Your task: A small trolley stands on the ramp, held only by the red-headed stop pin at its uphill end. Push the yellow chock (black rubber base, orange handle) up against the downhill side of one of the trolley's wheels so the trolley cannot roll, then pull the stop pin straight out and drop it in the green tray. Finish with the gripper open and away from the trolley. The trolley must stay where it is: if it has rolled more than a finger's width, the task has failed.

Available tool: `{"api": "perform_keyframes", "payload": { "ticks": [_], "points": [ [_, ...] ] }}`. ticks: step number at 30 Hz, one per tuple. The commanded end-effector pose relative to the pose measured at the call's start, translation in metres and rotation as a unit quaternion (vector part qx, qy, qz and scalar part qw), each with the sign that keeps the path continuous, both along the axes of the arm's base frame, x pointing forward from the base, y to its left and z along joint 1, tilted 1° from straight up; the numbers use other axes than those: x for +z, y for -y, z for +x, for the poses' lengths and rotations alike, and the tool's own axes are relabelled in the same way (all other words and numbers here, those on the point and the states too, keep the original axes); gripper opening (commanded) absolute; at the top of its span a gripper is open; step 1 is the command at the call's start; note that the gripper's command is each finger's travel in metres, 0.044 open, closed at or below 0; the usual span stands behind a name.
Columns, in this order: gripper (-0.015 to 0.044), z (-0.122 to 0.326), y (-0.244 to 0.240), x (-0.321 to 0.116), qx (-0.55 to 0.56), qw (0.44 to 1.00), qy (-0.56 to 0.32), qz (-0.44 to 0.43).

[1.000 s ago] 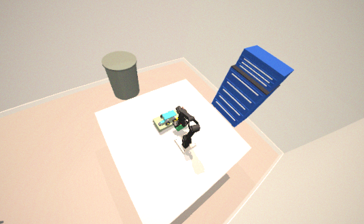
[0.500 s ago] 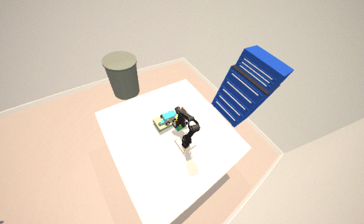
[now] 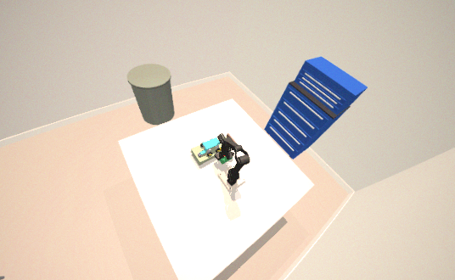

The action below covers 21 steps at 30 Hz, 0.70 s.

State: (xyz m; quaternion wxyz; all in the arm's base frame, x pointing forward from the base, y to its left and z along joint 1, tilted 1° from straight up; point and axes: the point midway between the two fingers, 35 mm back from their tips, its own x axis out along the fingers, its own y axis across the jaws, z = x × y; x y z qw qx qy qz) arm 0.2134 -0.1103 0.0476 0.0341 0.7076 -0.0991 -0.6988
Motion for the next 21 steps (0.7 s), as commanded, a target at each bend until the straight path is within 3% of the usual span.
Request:
{"api": "perform_keyframes", "payload": {
  "ticks": [1,15,21],
  "points": [
    [0.019,-0.0017,-0.0015,-0.0028,-0.002,1.0,-0.003,-0.001],
    [0.019,-0.0016,-0.0048,-0.006,-0.002,1.0,-0.003,-0.001],
    [0.034,0.0006,-0.0039,-0.0034,0.0,1.0,0.0,0.0]
  ]
}}
